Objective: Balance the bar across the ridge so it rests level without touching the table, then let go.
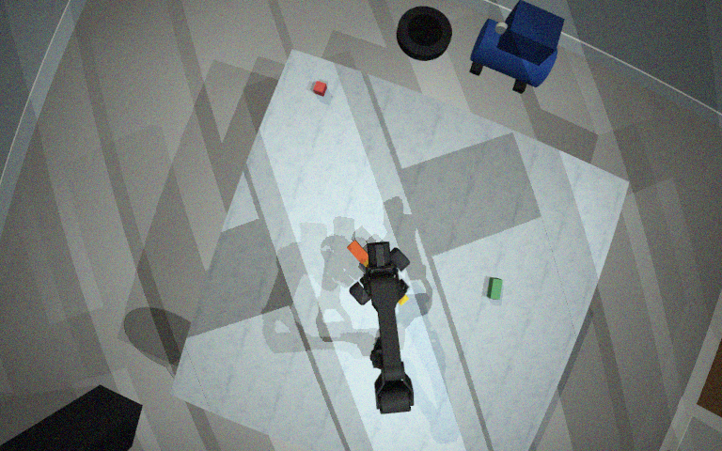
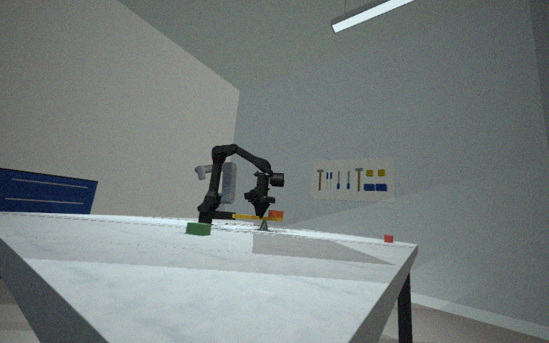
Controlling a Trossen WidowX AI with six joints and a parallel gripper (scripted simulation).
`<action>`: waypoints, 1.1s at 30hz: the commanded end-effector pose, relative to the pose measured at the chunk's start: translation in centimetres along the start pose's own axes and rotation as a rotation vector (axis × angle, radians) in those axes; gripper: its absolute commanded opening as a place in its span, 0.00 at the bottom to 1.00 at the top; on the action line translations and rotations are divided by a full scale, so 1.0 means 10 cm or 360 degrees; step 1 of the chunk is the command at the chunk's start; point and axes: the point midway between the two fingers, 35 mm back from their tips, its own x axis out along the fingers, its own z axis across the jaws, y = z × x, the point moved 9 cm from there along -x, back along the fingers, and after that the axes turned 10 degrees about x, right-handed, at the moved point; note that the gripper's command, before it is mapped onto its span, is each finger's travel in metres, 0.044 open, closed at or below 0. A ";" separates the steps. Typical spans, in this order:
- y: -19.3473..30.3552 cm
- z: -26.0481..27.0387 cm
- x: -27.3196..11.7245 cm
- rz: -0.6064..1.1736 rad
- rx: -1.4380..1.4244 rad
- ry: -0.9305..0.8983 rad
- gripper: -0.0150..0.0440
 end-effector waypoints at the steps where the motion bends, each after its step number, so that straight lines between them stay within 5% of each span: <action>1: 0.00 0.00 0.00 0.0000 0.0000 0.0000 0.54; 33: 0.00 0.00 0.00 0.0000 0.0000 0.0000 0.57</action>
